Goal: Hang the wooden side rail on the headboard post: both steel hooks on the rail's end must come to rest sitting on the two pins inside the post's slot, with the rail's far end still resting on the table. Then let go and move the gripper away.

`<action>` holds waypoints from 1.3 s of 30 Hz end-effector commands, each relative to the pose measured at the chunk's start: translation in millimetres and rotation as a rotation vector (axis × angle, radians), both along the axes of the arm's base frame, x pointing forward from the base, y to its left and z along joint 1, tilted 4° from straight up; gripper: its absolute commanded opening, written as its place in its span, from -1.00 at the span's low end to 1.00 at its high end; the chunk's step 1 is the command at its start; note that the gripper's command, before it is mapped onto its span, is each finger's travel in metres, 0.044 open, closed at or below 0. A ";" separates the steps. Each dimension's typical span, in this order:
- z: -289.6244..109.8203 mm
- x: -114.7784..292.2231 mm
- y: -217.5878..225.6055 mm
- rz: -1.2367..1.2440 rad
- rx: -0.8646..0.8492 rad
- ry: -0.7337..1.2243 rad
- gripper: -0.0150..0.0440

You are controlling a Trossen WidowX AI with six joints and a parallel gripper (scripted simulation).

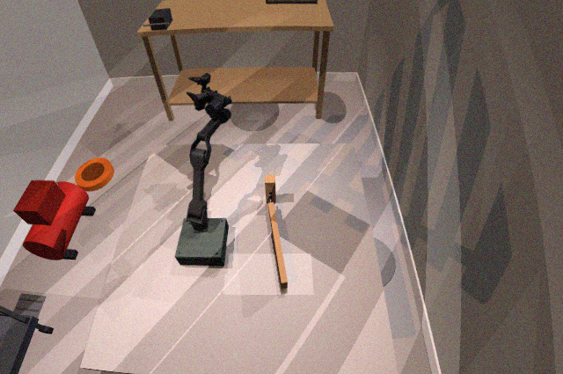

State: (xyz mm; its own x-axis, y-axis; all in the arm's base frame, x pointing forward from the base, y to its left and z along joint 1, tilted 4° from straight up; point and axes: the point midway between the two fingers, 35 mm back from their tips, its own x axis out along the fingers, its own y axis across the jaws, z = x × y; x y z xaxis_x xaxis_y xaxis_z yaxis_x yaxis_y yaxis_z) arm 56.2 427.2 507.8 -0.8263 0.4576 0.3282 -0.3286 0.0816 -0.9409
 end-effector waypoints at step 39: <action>-43.0 186.9 -17.3 0.157 -1.053 1.624 1.00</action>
